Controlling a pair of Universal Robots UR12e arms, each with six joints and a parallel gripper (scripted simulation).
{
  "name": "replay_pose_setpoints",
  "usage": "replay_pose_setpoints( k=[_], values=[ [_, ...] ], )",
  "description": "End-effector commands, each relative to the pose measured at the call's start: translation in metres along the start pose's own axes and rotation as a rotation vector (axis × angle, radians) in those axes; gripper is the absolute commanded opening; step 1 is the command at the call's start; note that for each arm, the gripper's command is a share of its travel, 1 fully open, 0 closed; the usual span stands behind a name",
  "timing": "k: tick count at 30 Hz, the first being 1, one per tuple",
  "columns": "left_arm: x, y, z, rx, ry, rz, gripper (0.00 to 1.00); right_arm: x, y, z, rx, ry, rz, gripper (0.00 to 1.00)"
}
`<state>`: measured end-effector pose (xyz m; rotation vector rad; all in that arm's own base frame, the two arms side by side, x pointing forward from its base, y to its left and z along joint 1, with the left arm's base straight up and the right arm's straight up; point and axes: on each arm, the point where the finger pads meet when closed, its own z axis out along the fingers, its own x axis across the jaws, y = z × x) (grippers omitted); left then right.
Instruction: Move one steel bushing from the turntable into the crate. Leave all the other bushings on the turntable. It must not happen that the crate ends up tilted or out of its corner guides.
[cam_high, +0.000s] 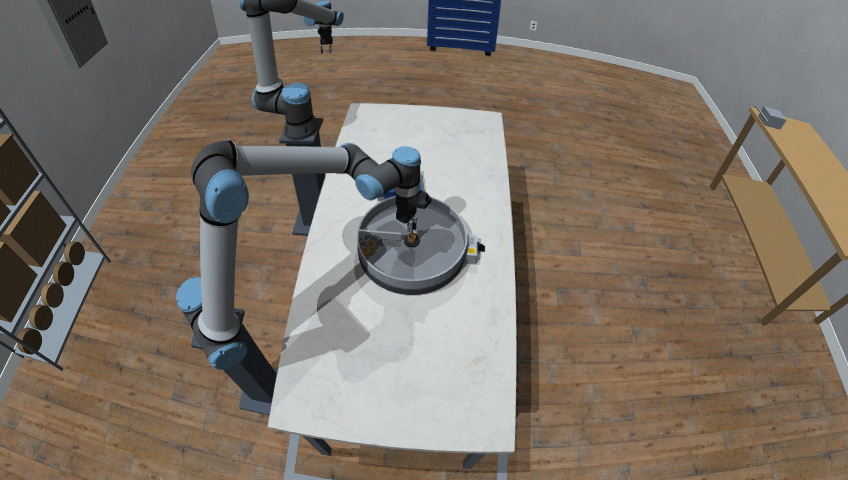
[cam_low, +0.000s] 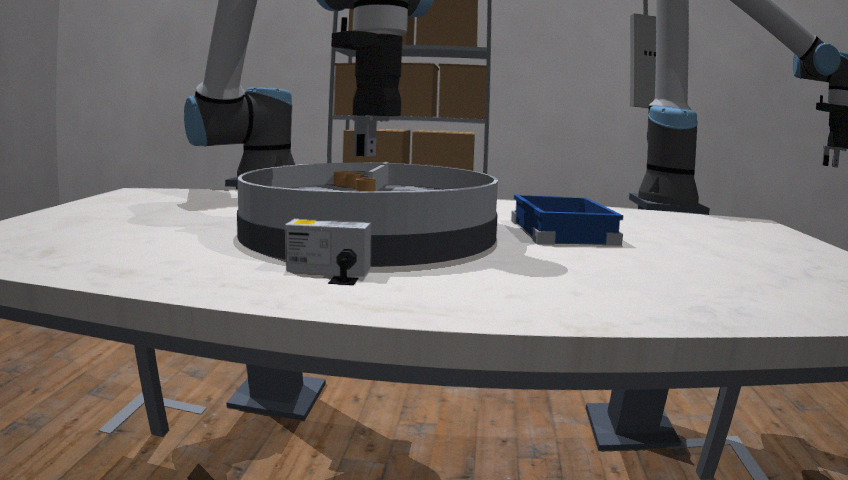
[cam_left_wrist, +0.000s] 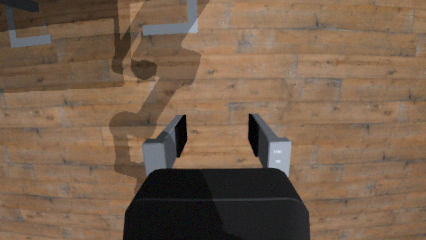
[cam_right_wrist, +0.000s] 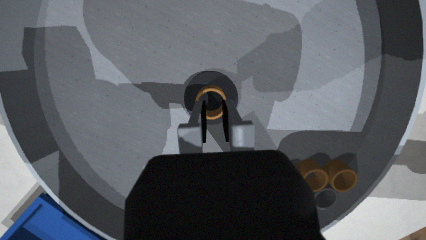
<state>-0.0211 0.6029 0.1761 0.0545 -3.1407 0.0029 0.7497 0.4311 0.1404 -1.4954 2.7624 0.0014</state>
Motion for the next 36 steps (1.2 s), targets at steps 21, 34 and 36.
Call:
replay_pose_setpoints(
  k=[21, 34, 36],
  values=[
    [0.000, 0.001, -0.001, -0.002, 0.000, 0.000, 1.00, 0.011, 0.015, -0.001, 0.001, -0.002, -0.221, 0.39],
    [0.000, 0.001, -0.001, -0.002, 0.000, 0.000, 1.00, 0.020, 0.028, -0.001, 0.000, -0.001, -0.404, 0.39],
    [0.000, 0.001, -0.001, -0.002, 0.000, 0.000, 1.00, 0.022, 0.031, -0.001, 0.000, -0.001, -0.441, 0.39]
  ],
)
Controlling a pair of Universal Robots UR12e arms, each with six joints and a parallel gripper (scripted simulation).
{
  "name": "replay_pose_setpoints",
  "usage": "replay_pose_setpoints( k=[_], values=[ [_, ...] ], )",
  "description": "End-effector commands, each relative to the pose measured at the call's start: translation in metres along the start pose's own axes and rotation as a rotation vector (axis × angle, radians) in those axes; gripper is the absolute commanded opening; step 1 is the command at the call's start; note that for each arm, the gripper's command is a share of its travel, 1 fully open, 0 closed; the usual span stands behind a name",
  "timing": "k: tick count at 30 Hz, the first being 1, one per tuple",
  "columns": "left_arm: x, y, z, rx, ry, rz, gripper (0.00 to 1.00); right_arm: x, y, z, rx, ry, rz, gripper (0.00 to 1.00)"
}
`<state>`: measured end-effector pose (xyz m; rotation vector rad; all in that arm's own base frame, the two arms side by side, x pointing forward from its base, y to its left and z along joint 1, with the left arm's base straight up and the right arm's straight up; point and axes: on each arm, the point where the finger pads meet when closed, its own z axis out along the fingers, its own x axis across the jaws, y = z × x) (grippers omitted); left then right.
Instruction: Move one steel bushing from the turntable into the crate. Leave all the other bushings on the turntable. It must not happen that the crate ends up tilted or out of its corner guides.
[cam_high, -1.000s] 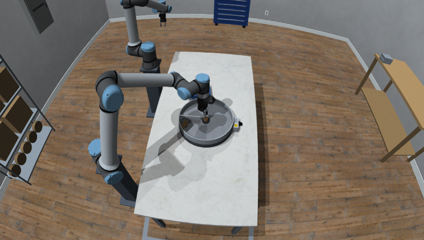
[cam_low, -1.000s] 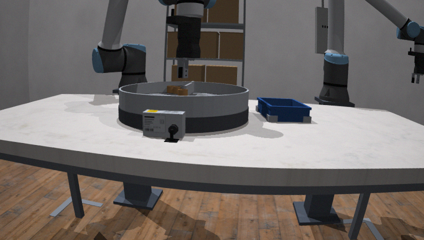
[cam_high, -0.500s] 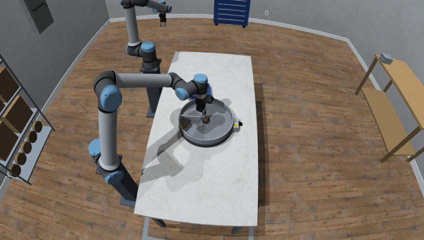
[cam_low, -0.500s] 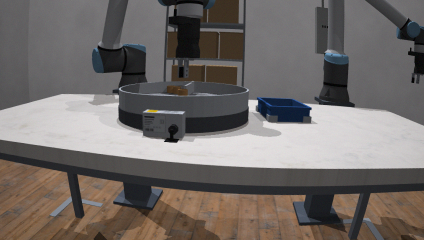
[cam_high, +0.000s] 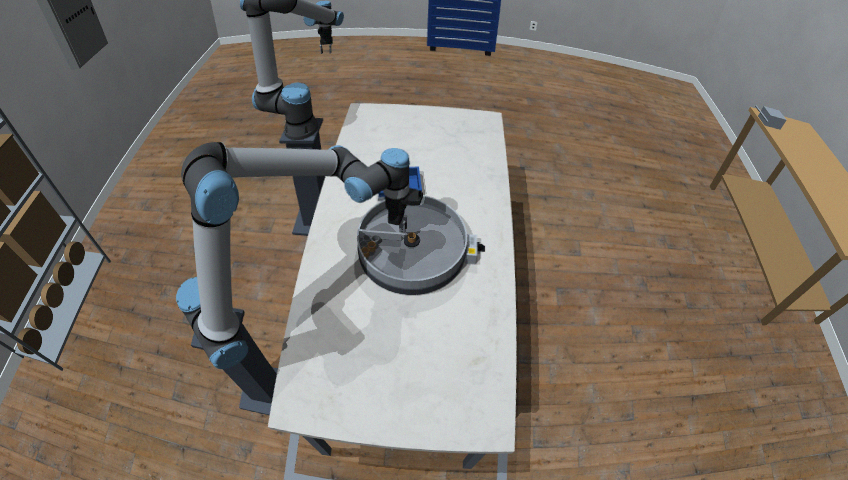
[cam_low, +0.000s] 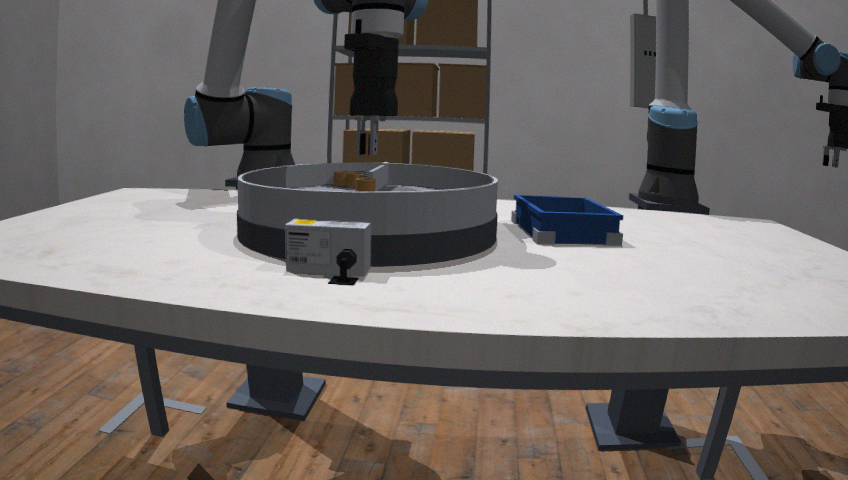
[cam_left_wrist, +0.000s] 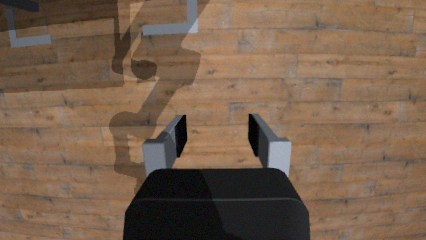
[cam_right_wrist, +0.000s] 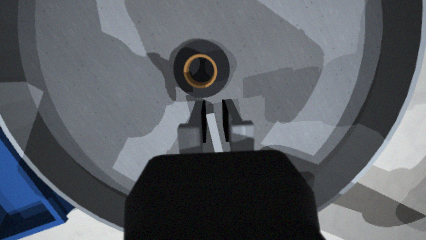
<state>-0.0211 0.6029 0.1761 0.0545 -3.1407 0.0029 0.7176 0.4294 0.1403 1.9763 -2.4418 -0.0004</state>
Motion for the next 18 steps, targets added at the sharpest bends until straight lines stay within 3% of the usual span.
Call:
replay_pose_setpoints(
  k=[1, 18],
  values=[
    [0.000, 0.001, -0.001, -0.002, 0.000, 0.000, 1.00, 0.001, 0.007, -0.001, 0.001, -0.002, -0.092, 0.39],
    [0.000, 0.001, -0.001, -0.002, 0.000, 0.000, 1.00, 0.009, 0.033, -0.001, 0.001, -0.002, -0.411, 0.39]
  ],
)
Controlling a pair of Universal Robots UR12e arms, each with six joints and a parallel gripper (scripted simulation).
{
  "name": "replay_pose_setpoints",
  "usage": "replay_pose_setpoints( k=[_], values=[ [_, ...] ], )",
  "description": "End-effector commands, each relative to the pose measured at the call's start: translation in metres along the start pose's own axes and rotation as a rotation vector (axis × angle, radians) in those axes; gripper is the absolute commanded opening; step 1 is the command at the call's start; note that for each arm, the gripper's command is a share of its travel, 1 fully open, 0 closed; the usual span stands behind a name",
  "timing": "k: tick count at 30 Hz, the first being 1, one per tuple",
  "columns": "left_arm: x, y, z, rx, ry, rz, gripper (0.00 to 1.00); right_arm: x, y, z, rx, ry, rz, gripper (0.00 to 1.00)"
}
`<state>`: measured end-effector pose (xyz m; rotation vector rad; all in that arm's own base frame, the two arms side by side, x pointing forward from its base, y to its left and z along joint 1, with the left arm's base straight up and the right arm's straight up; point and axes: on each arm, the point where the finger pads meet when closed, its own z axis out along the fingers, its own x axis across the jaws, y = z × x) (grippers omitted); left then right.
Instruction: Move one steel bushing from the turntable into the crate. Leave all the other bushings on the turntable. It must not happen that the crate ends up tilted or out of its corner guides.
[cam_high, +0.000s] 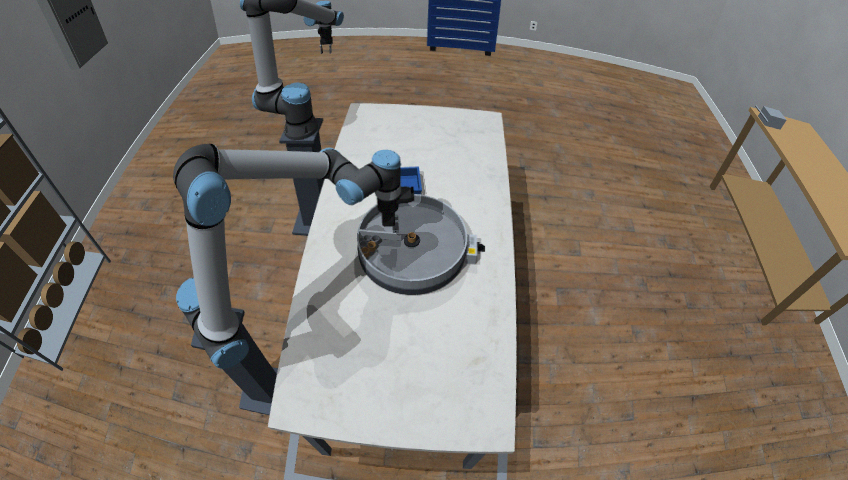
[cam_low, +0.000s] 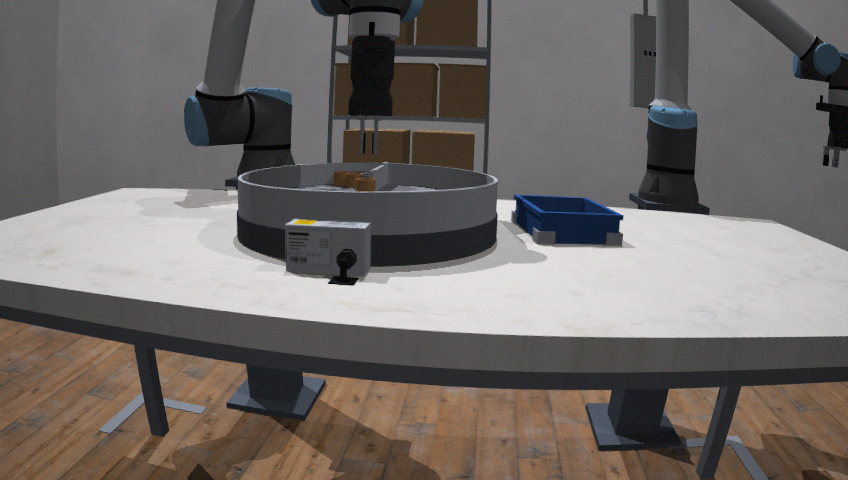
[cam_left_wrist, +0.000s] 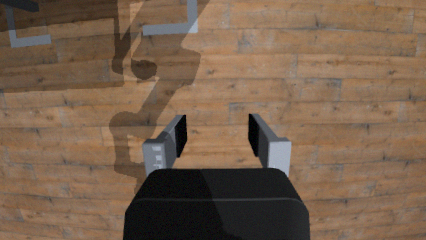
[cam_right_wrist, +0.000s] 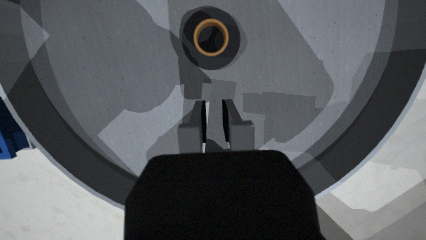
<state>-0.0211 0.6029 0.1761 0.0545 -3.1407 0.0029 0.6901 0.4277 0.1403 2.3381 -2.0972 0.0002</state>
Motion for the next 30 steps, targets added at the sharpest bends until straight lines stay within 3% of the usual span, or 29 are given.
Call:
replay_pose_setpoints(
  k=[1, 30],
  values=[
    [0.000, 0.001, -0.001, -0.002, 0.000, 0.000, 1.00, -0.001, 0.009, -0.001, 0.001, -0.002, -0.115, 0.39],
    [0.000, 0.001, -0.001, -0.002, 0.000, 0.000, 1.00, -0.003, 0.058, -0.001, 0.001, -0.002, -0.692, 0.39]
  ],
)
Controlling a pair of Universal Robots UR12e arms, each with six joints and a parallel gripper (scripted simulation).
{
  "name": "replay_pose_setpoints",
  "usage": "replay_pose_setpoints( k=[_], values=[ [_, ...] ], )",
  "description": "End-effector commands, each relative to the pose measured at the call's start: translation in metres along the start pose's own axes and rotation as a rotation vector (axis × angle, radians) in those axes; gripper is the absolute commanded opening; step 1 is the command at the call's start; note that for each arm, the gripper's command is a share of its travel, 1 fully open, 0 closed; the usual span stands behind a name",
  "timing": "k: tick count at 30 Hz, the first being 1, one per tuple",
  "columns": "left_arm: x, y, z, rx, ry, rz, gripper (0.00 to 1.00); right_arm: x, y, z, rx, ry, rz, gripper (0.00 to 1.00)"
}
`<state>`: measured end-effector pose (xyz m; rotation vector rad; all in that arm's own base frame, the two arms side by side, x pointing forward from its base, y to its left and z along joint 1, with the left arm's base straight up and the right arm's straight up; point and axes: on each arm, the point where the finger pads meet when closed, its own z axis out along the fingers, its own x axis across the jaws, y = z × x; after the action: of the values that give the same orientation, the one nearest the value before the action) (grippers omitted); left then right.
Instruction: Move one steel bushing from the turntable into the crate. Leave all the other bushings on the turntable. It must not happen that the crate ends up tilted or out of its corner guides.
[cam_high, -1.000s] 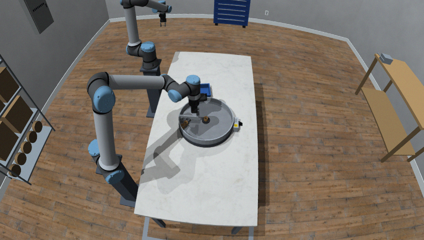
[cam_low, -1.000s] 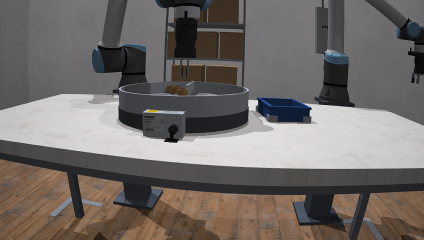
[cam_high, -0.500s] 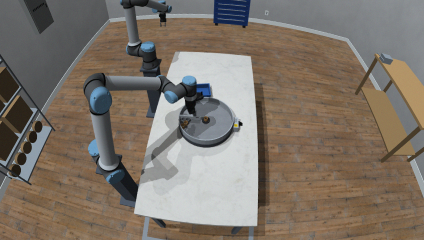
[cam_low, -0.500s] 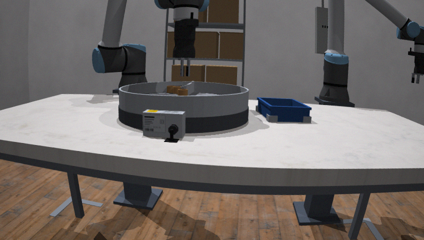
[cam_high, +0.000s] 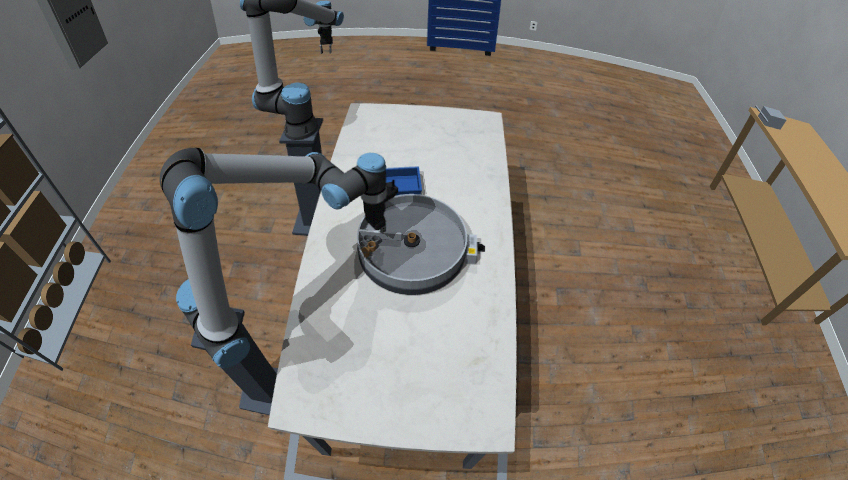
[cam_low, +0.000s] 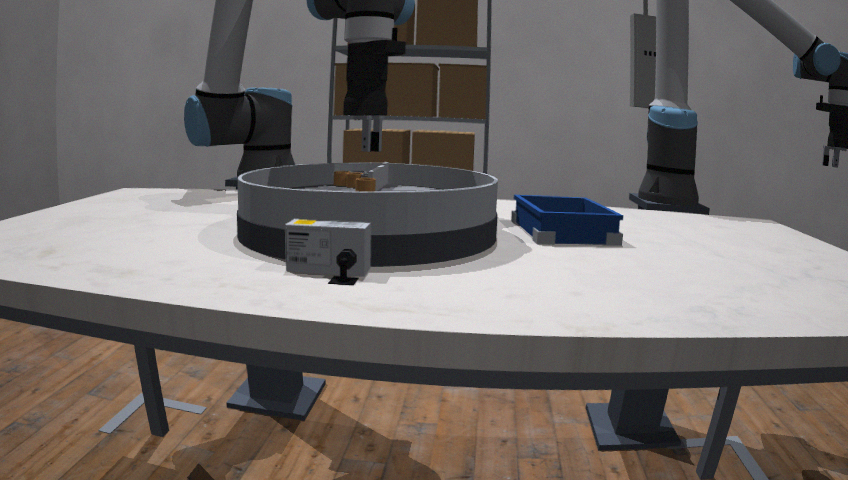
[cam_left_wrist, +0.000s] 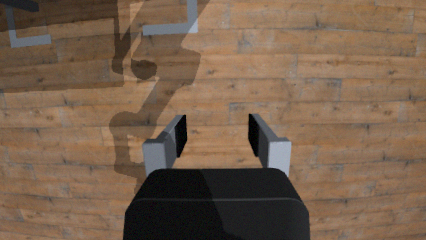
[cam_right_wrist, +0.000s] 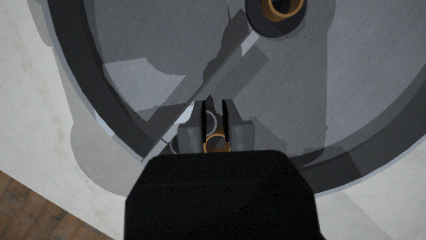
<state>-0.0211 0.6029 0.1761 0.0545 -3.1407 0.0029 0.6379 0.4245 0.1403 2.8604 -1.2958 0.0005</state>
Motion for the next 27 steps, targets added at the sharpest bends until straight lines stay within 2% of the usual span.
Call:
replay_pose_setpoints(
  k=[1, 12, 27],
  values=[
    [0.000, 0.001, -0.001, -0.002, 0.000, 0.000, 1.00, -0.005, 0.006, -0.001, 0.002, -0.002, -0.102, 0.39],
    [0.000, 0.001, -0.001, -0.002, 0.000, 0.000, 1.00, -0.017, 0.021, -0.001, 0.002, -0.001, -0.328, 0.39],
    [0.000, 0.001, -0.001, -0.002, 0.000, 0.000, 1.00, -0.029, 0.036, -0.001, 0.002, -0.001, -0.548, 0.39]
  ],
)
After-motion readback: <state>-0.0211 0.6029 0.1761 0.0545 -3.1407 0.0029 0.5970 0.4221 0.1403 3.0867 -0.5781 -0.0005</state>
